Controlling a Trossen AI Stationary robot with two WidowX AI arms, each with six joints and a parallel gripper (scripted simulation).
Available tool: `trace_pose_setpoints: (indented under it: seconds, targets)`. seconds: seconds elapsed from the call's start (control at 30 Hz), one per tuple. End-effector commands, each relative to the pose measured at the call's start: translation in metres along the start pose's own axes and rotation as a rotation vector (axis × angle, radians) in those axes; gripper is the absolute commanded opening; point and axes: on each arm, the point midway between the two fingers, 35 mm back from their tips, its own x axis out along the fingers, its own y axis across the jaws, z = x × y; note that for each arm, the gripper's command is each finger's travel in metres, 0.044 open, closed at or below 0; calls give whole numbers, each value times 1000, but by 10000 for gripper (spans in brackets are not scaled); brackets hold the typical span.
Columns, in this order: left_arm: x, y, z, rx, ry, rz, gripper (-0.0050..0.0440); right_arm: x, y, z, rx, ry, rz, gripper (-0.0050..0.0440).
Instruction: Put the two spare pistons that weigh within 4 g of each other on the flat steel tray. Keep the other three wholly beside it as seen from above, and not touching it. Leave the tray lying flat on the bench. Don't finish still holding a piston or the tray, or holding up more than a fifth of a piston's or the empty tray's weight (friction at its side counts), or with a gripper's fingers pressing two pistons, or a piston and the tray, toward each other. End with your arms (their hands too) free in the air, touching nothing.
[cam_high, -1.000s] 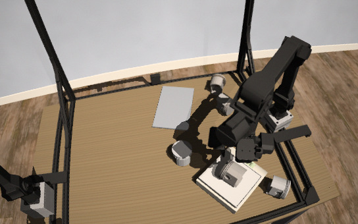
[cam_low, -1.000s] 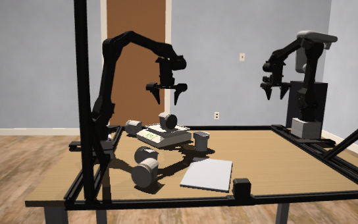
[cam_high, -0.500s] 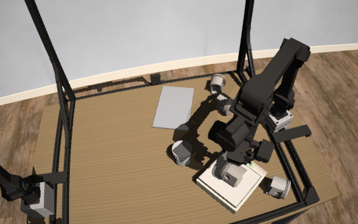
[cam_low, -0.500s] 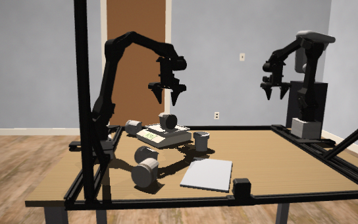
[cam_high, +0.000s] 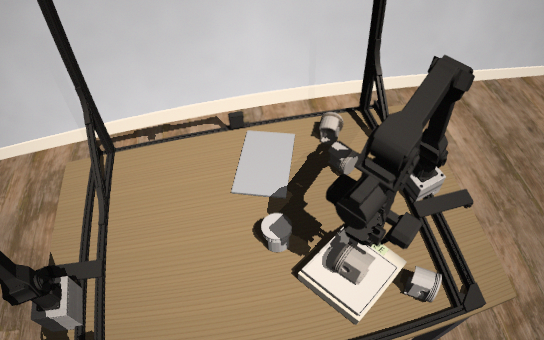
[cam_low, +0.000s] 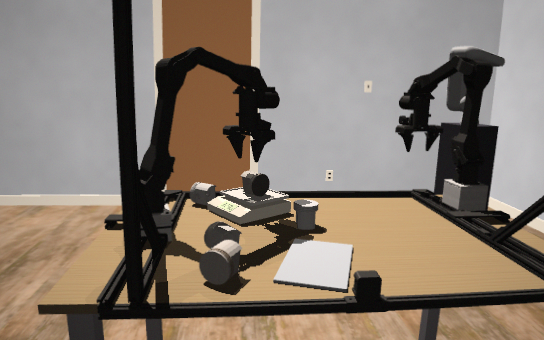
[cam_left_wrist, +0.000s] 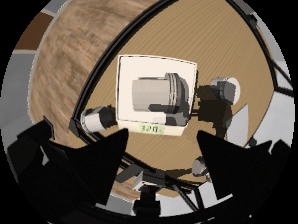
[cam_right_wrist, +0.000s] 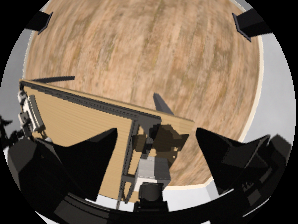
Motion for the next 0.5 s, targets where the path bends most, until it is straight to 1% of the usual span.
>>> trace_pose_setpoints:
  seconds: [0.0, 0.07, 0.13, 0.23, 0.47]
  targets:
    - [-1, 4, -18, 1, -2, -5, 378, 0, 0, 0, -2, 1, 3, 440]
    - [-1, 6, -28, 1, -2, -5, 378, 0, 0, 0, -2, 1, 3, 440]
    - [-1, 6, -28, 1, -2, -5, 378, 0, 0, 0, -2, 1, 3, 440]
    - [0, 8, -35, 1, 0, -5, 378, 0, 0, 0, -2, 1, 3, 440]
    - [21, 7, -63, 25, -185, -10, 378, 0, 0, 0, -2, 1, 3, 440]
